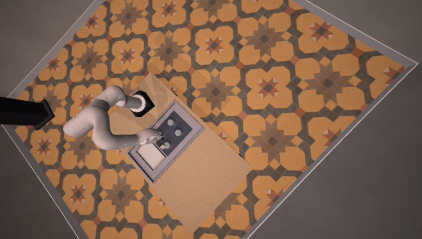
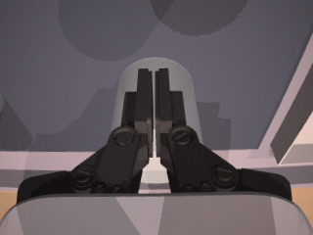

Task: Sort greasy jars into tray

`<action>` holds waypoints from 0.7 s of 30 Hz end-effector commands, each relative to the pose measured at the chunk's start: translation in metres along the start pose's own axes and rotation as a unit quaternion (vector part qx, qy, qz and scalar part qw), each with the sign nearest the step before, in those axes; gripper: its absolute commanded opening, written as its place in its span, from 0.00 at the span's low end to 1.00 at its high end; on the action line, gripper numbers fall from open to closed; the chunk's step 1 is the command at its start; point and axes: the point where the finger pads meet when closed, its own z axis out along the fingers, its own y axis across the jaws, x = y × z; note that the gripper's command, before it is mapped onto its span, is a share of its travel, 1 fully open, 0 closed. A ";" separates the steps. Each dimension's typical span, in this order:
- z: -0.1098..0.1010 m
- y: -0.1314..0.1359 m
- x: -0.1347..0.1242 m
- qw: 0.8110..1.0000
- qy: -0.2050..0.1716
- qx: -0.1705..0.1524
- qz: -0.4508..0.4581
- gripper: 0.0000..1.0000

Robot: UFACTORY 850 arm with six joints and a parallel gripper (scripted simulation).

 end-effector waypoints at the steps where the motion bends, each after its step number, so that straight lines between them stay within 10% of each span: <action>1: 0.000 0.000 0.000 1.000 0.001 -0.001 0.000 0.00; 21: -0.001 0.000 -0.002 1.000 0.001 -0.001 0.000 0.00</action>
